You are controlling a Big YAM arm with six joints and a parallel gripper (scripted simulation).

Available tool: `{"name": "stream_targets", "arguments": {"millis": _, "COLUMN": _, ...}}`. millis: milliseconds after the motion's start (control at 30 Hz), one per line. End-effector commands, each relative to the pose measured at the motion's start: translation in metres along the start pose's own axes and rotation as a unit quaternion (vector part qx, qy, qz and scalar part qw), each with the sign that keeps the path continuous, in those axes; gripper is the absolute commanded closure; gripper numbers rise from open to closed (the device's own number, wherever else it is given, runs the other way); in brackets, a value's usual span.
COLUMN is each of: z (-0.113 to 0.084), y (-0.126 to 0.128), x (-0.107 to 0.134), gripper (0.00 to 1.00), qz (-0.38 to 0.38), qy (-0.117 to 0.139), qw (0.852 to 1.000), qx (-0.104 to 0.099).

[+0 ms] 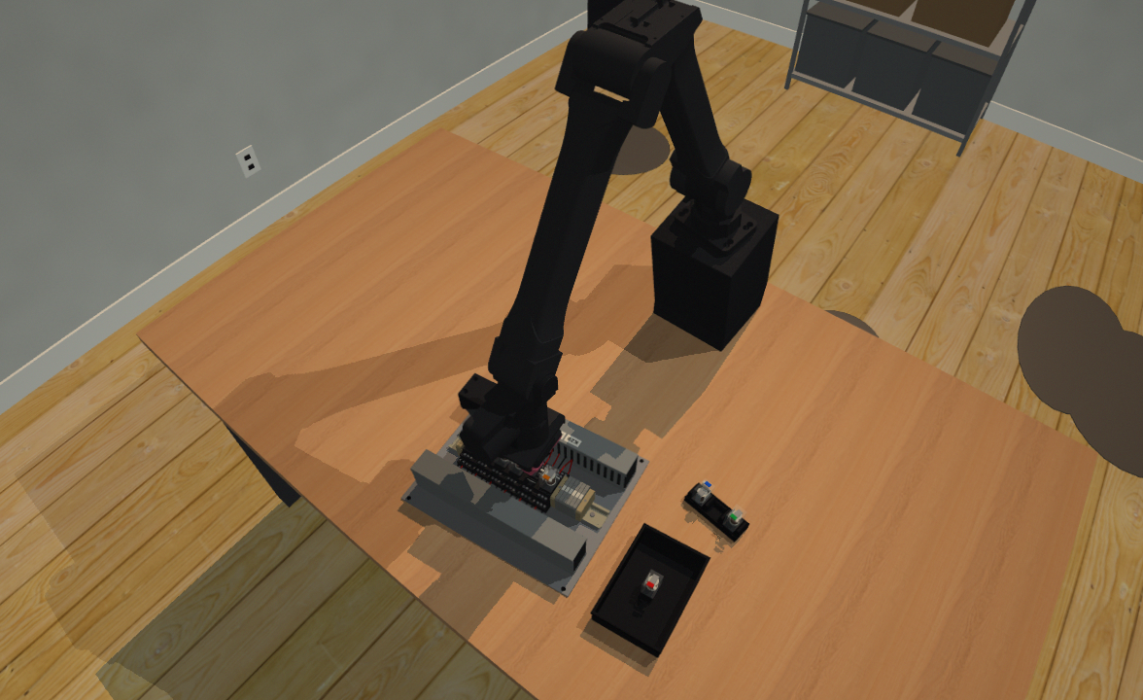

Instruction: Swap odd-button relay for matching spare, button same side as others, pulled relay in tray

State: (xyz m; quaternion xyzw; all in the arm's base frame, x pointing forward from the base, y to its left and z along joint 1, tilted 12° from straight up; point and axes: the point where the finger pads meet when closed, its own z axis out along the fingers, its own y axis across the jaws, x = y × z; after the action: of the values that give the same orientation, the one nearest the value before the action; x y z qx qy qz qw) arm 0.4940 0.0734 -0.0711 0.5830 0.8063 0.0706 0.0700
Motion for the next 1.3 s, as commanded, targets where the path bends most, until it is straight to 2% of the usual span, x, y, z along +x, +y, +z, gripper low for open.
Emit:
{"name": "stream_targets", "arguments": {"millis": 0, "z": -0.0021, "y": 0.0201, "x": -0.0033, "gripper": 1.00, "qz": 0.004, "qy": -0.004, "qw": 1.000, "qx": -0.019}}
{"name": "stream_targets", "arguments": {"millis": 233, "z": 0.0041, "y": 0.0157, "x": -0.0026, "gripper": 1.00, "qz": 0.004, "qy": -0.003, "qw": 1.000, "qx": -0.014}}
{"name": "stream_targets", "arguments": {"millis": 467, "z": 0.0010, "y": 0.0197, "x": -0.0033, "gripper": 1.00, "qz": 0.004, "qy": -0.004, "qw": 1.000, "qx": -0.020}}
{"name": "stream_targets", "arguments": {"millis": 800, "z": 0.0073, "y": 0.0182, "x": -0.0030, "gripper": 1.00, "qz": 0.004, "qy": -0.003, "qw": 1.000, "qx": -0.016}}
{"name": "stream_targets", "arguments": {"millis": 1267, "z": 0.0052, "y": 0.0171, "x": -0.0028, "gripper": 1.00, "qz": 0.004, "qy": -0.003, "qw": 1.000, "qx": -0.017}}
